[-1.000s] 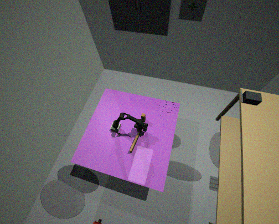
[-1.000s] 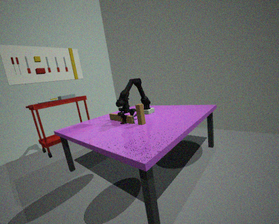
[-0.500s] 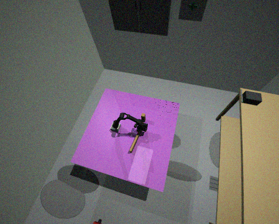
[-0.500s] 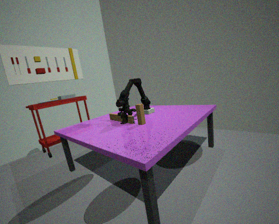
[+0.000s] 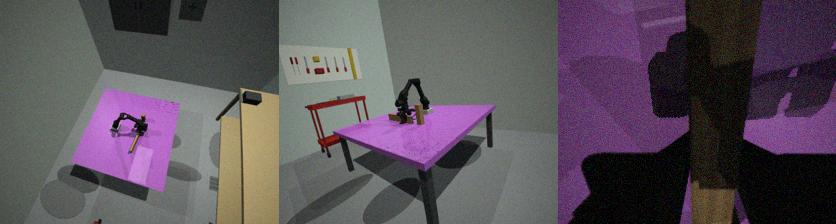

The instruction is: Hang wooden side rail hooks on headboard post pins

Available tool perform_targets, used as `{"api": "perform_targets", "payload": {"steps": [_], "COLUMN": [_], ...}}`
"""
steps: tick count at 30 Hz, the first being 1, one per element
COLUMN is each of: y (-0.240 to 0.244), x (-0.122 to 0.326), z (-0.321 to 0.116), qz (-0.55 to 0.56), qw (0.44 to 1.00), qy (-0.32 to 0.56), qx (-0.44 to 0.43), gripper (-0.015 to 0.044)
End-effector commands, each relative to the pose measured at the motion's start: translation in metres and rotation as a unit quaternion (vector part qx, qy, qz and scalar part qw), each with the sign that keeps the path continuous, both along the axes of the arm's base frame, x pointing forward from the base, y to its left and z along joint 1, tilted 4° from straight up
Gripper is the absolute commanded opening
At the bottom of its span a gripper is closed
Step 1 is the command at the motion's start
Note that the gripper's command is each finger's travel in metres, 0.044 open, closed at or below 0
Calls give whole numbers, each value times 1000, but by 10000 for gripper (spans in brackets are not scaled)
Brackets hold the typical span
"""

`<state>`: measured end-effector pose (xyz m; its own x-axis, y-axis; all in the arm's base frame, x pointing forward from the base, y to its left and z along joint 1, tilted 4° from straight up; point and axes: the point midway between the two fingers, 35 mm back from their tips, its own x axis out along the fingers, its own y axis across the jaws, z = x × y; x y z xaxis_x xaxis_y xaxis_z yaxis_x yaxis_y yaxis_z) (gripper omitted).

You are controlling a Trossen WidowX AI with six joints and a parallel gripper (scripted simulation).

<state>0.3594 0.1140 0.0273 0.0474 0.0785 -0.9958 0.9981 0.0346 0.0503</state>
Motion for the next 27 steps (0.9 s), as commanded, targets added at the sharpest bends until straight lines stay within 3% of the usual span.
{"api": "perform_targets", "payload": {"steps": [1,13,27], "y": [-1,-1,-1], "x": [0,-1,-3], "z": [0,0,0], "qz": [2,78,73], "qw": [1000,997,997], "qy": [0,-6,-6], "qx": [-3,-6,-4], "gripper": [0,0,0]}}
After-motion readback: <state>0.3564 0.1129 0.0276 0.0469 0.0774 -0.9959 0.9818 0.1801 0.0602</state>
